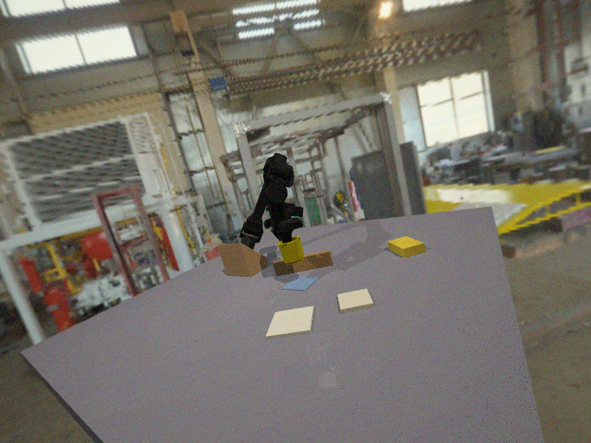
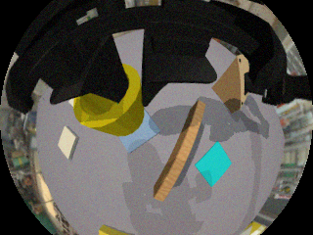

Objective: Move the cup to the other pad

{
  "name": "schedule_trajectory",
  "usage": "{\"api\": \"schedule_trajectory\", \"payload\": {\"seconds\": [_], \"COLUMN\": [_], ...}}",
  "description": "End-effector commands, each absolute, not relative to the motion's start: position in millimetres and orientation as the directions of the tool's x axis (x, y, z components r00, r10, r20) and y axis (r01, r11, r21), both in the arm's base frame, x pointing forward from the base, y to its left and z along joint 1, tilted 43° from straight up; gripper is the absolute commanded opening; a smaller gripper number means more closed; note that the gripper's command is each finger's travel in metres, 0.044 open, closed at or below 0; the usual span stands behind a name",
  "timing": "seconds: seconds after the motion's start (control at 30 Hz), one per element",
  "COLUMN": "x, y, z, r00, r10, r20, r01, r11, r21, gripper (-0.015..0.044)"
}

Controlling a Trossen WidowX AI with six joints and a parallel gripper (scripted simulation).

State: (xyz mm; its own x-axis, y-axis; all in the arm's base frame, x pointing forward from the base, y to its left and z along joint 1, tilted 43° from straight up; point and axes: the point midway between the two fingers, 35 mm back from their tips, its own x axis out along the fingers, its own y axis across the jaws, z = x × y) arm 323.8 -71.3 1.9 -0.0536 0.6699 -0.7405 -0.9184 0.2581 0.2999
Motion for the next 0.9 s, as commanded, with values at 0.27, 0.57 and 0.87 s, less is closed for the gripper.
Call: {"api": "schedule_trajectory", "payload": {"seconds": [0.27, 0.57, 0.87], "x": [323.8, 322.8, 314.7], "y": [-71.3, -70.3, -61.7], "z": [1.9, 3.0, 13.3], "r00": [-0.054, -0.054, -0.055], "r10": [0.67, 0.67, 0.669], "r20": [-0.74, -0.741, -0.742], "r01": [-0.918, -0.919, -0.92], "r11": [0.258, 0.258, 0.255], "r21": [0.3, 0.3, 0.298], "gripper": [0.0, 0.0, 0.0]}}
